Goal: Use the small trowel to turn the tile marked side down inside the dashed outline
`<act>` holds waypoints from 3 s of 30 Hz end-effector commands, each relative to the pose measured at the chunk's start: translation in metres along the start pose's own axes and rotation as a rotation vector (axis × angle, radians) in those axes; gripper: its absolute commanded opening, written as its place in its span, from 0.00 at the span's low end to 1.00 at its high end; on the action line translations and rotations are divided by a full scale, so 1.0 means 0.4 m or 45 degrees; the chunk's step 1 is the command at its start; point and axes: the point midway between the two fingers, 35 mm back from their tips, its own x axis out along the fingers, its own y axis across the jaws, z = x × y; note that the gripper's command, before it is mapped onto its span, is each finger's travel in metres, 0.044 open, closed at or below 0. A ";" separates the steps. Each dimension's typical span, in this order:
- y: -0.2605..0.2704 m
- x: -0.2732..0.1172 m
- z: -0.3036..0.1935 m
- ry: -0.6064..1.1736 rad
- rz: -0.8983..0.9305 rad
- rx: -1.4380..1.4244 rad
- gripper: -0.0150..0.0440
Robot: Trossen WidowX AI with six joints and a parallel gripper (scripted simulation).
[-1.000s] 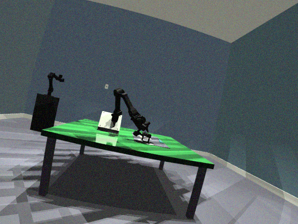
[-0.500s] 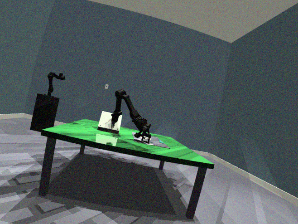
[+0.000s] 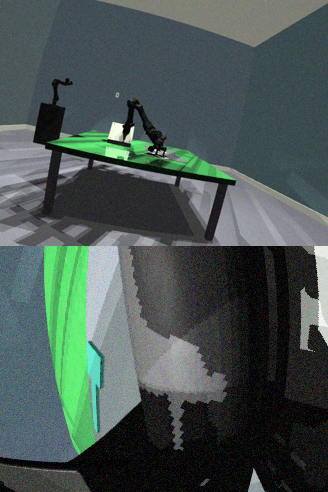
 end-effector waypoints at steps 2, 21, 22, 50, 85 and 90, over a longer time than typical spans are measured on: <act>0.001 0.000 0.001 -0.002 0.001 0.002 0.42; 0.096 -0.077 0.003 0.001 0.002 0.003 0.25; 0.107 -0.088 0.002 0.001 0.002 0.004 0.25; 0.205 0.057 -0.140 -0.461 -0.024 0.235 0.25; 0.132 0.127 -0.154 -0.461 -0.025 0.233 0.25; 0.137 0.135 -0.172 -0.460 -0.026 0.234 0.25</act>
